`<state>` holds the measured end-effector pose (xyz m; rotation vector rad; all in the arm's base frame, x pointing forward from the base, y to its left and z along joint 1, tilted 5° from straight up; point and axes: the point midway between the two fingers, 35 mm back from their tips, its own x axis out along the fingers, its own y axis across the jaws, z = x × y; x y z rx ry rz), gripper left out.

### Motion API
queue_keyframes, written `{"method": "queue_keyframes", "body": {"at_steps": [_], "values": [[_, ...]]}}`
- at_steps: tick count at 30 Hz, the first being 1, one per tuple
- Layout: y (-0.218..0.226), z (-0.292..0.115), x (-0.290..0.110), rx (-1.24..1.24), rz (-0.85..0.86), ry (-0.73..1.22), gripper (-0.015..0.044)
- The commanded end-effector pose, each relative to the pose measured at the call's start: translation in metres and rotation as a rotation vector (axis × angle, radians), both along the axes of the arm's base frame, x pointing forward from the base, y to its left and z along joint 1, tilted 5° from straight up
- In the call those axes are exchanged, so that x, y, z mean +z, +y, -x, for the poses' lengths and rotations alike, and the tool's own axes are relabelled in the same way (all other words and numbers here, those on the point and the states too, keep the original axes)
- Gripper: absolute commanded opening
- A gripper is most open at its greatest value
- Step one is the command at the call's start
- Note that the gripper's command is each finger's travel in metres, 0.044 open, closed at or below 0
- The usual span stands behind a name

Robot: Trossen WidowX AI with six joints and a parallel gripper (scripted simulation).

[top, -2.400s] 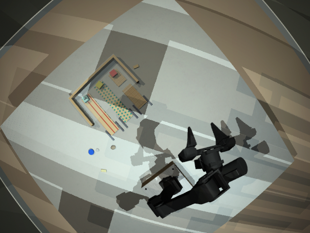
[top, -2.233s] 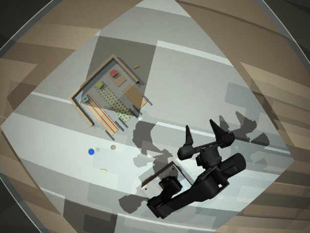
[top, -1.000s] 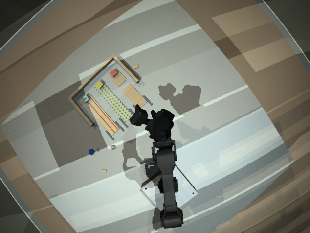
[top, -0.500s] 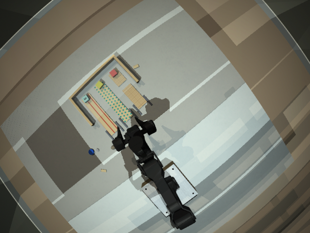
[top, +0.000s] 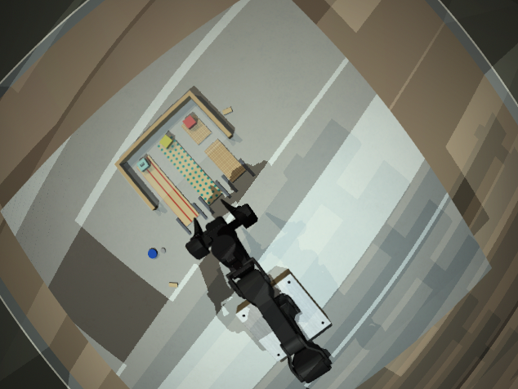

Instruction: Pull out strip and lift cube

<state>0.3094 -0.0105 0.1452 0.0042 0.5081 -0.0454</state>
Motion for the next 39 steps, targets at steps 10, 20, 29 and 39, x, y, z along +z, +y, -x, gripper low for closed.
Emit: {"method": "queue_keyframes", "body": {"at_steps": [10, 20, 29, 39], "values": [[0.002, -0.003, -0.001, 0.006, 0.005, 0.025, 0.0347], [0.033, -0.051, -0.038, 0.07, -0.006, 0.467, 0.0085], [0.068, -0.075, -0.091, 0.11, 0.03, 0.874, 0.0], [0.075, -0.076, -0.1, 0.115, 0.04, 0.939, 0.0]]}}
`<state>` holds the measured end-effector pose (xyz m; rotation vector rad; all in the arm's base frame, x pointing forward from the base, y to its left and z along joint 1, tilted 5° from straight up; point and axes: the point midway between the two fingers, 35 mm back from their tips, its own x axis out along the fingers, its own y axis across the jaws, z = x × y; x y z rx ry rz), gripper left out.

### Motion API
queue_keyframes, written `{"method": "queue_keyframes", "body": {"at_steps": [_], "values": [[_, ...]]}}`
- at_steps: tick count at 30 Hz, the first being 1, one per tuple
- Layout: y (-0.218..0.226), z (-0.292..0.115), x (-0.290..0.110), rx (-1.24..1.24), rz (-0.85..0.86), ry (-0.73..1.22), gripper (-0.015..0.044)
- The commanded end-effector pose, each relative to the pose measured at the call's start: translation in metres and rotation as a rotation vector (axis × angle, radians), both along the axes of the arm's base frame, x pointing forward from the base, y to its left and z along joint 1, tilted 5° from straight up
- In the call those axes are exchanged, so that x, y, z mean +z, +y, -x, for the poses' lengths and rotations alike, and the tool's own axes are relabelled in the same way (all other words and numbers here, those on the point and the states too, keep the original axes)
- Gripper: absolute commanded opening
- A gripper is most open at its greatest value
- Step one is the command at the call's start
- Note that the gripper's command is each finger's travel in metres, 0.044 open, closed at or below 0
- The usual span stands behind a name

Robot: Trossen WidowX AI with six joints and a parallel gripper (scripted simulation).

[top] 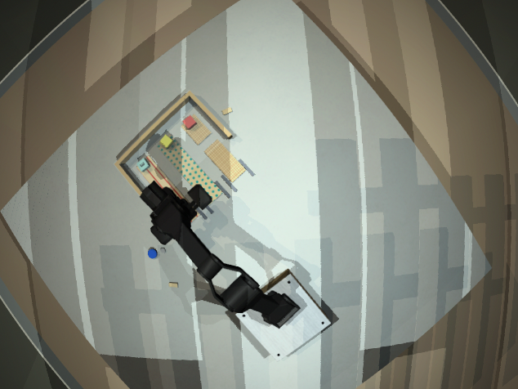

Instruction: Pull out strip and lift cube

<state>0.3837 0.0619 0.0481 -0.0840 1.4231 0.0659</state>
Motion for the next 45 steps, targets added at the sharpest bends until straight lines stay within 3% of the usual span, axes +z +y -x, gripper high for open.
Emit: {"method": "queue_keyframes", "body": {"at_steps": [1, 45], "values": [[0.004, -0.001, -0.003, -0.001, 0.007, 0.022, 0.0], [0.006, -0.008, -0.072, -0.001, 0.007, 0.022, 0.0]]}}
